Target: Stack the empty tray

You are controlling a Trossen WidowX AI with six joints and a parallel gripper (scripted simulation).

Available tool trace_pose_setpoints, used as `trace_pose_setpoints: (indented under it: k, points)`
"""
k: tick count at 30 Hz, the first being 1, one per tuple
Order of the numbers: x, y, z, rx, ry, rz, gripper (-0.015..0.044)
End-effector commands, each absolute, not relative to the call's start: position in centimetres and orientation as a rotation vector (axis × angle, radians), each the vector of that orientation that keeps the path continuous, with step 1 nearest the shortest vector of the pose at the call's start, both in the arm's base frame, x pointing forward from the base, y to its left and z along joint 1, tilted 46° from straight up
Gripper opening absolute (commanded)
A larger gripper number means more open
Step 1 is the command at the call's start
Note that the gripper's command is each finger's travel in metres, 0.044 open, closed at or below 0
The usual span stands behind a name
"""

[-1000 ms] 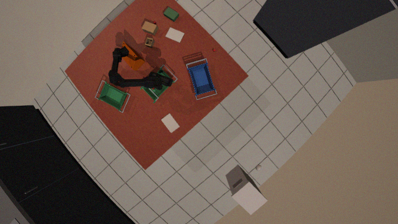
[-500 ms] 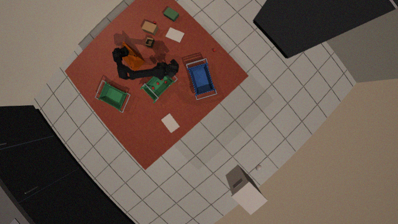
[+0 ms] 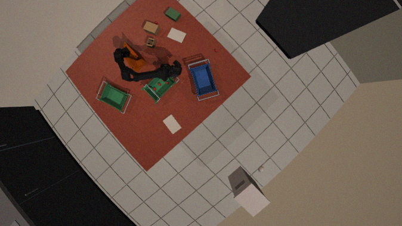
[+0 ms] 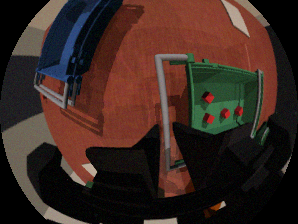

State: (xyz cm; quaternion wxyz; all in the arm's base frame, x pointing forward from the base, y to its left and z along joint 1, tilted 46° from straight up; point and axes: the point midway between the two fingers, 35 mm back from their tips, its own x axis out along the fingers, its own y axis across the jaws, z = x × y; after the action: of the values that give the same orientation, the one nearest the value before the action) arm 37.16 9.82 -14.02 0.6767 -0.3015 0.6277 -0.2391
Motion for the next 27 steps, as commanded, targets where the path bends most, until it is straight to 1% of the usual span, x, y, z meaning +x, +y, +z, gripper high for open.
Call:
trace_pose_setpoints:
  k: [1, 8, 16, 27]
  points:
    - [36.9, 7.8, -15.7, -0.692, 1.426, -0.546, 0.0082]
    - [36.9, 7.7, -15.7, -0.692, 1.426, -0.546, 0.0082]
    - [36.8, 8.4, -12.8, -0.692, 1.427, -0.546, 0.0082]
    - [36.9, 6.5, -10.1, -0.693, 1.427, -0.547, 0.0082]
